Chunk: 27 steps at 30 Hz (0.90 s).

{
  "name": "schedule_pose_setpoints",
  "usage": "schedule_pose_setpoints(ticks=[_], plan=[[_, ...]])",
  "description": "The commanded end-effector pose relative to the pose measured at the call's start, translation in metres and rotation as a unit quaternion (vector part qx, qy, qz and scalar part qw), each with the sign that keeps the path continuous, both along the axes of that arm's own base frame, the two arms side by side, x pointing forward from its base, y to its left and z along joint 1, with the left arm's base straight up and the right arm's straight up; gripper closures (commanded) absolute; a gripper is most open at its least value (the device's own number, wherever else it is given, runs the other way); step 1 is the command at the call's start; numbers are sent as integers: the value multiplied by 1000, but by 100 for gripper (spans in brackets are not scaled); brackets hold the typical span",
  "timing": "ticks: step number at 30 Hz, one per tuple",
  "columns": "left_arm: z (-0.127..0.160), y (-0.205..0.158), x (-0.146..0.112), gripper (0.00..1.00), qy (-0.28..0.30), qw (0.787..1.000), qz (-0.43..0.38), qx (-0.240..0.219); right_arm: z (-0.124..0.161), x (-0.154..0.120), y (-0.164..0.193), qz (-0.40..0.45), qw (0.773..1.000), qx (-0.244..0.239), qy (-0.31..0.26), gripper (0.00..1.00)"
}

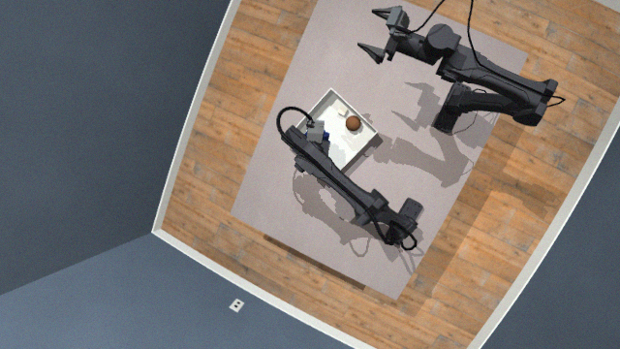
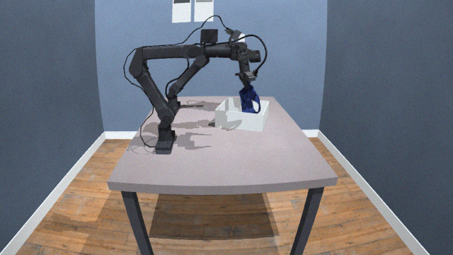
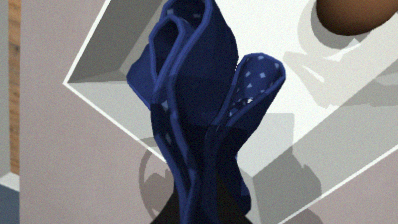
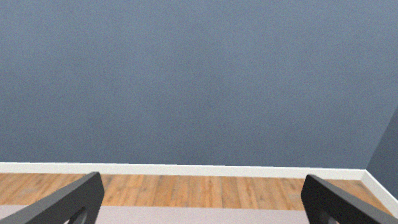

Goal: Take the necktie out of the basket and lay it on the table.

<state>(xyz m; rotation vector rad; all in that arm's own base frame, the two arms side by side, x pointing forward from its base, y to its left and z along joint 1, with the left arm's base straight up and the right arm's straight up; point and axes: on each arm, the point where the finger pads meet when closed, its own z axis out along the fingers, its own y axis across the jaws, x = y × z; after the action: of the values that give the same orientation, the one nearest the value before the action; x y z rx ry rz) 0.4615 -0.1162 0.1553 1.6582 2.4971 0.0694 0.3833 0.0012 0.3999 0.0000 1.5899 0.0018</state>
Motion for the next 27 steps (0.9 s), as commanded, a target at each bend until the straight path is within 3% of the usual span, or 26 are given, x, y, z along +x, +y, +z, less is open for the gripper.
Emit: schedule_pose_setpoints(ticks=[1,12,20,27], plan=[[46,1,4,96,72,997,1,20,0,0,0,0,1000,0,0,0],[105,1,4,96,71,997,1,20,0,0,0,0,1000,0,0,0],[143,1,4,96,18,1000,1,6,0,0,0,0,1000,0,0,0],[155,1,4,96,-18,1000,1,-4,0,0,0,0,1000,0,0,0]])
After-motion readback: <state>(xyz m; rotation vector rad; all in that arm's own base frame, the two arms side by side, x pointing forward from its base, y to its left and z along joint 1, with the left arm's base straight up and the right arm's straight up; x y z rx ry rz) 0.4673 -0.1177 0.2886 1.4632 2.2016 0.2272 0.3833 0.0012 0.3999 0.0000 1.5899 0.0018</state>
